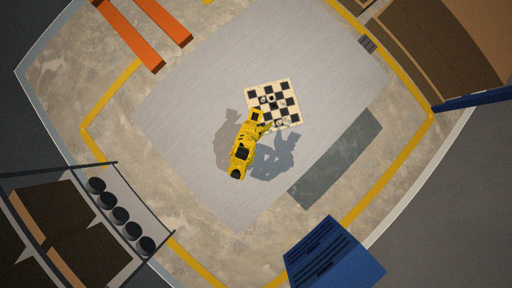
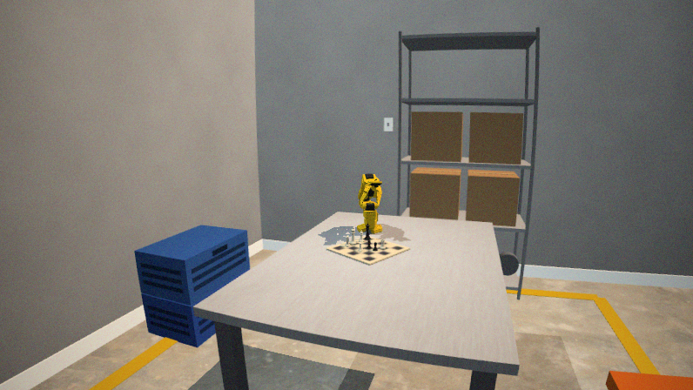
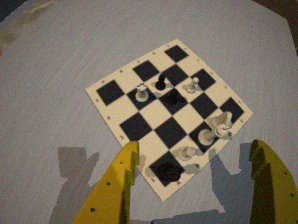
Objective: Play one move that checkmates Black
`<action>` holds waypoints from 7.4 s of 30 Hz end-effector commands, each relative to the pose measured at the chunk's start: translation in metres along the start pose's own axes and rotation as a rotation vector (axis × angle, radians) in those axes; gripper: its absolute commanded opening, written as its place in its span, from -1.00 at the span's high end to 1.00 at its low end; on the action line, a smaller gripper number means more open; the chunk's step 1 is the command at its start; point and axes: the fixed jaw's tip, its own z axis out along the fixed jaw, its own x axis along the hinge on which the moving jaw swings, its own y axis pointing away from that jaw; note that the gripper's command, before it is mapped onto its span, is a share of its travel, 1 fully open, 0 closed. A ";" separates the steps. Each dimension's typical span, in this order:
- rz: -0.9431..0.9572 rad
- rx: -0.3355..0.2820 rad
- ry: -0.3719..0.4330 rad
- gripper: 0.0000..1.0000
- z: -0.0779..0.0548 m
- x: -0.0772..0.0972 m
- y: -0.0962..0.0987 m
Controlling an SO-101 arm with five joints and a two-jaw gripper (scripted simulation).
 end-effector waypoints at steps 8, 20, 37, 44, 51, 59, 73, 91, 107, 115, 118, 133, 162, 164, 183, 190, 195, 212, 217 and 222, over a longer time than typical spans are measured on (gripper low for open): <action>-0.062 -0.085 0.317 0.50 0.009 0.001 0.014; -0.175 -0.156 0.706 0.86 0.035 0.007 0.035; -0.226 -0.174 0.856 1.00 0.049 0.016 0.045; -0.229 -0.175 0.859 1.00 0.048 0.016 0.045; -0.240 -0.180 0.872 1.00 0.048 0.019 0.046; -0.241 -0.180 0.880 1.00 0.047 0.021 0.046; -0.243 -0.179 0.891 1.00 0.048 0.023 0.046; -0.247 -0.176 0.933 1.00 0.071 0.056 0.048; -0.247 -0.176 0.934 1.00 0.087 0.078 0.049; -0.247 -0.176 0.934 1.00 0.087 0.079 0.049; -0.247 -0.177 0.934 1.00 0.087 0.082 0.049; -0.248 -0.177 0.934 1.00 0.087 0.083 0.049; -0.248 -0.177 0.934 1.00 0.077 0.068 0.048; -0.248 -0.177 0.934 1.00 0.074 0.065 0.048; -0.245 -0.178 0.910 1.00 0.047 0.026 0.046; -0.203 -0.163 0.840 0.97 0.058 0.021 0.043; -0.093 -0.111 0.644 0.87 0.085 0.003 0.031; 0.018 -0.039 0.418 0.77 0.109 -0.020 0.010; 0.020 -0.038 0.418 0.77 0.109 -0.019 0.009; 0.026 -0.032 0.418 0.77 0.110 -0.014 0.007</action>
